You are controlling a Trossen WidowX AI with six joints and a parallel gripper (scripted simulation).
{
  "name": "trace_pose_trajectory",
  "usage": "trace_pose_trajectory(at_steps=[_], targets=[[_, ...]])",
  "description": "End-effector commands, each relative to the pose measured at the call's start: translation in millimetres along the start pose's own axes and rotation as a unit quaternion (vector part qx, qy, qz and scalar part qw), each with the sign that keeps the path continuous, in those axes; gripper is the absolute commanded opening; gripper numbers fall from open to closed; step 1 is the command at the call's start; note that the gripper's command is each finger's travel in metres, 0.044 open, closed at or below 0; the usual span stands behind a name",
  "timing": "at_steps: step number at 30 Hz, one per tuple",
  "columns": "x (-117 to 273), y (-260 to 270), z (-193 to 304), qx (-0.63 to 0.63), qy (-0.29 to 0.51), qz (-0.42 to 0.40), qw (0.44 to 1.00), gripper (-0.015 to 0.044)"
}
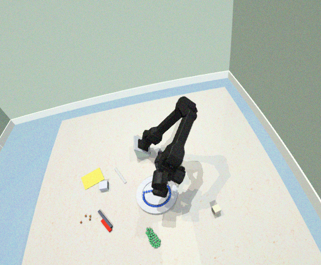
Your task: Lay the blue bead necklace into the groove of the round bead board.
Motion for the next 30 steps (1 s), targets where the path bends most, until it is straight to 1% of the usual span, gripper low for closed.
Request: trace_pose_trajectory(at_steps=[1, 6, 8, 10, 12, 15, 18, 20, 24, 25, 26, 30], targets=[[0.4, -0.1, -0.5, 0.002, -0.001, 0.0, 1.0, 0.044], [0.4, -0.1, -0.5, 0.002, -0.001, 0.0, 1.0, 0.044], [1.7, -3.8, 2.0, -0.039, 0.0, 0.0, 0.999, 0.0387], [5.2, -13.9, 9.1, -0.153, 0.001, 0.003, 0.988, 0.0335], [9.2, -24.6, 17.7, -0.275, 0.002, 0.005, 0.962, 0.0282], [15.0, -39.8, 32.0, -0.448, 0.002, 0.007, 0.894, 0.0204], [20.8, -54.1, 47.8, -0.606, 0.001, 0.007, 0.795, 0.0125], [24.5, -63.0, 59.2, -0.7, 0.0, 0.006, 0.714, 0.012], [31.2, -78.5, 82.7, -0.848, -0.001, 0.003, 0.53, 0.012], [32.0, -80.3, 86.0, -0.864, -0.001, 0.002, 0.503, 0.012], [32.3, -80.9, 87.0, -0.869, -0.001, 0.002, 0.494, 0.012], [32.3, -80.9, 87.0, -0.869, -0.001, 0.002, 0.494, 0.012]])
Point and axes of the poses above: the point midway between the two fingers, 35 mm back from their tips, its own x axis back along the fingers, its own y axis across the jaws, z = x × y, the point moved 9 cm from there along x, back along the fingers, and after that the axes turned 11 degrees about -x, right-handed, at the moved point
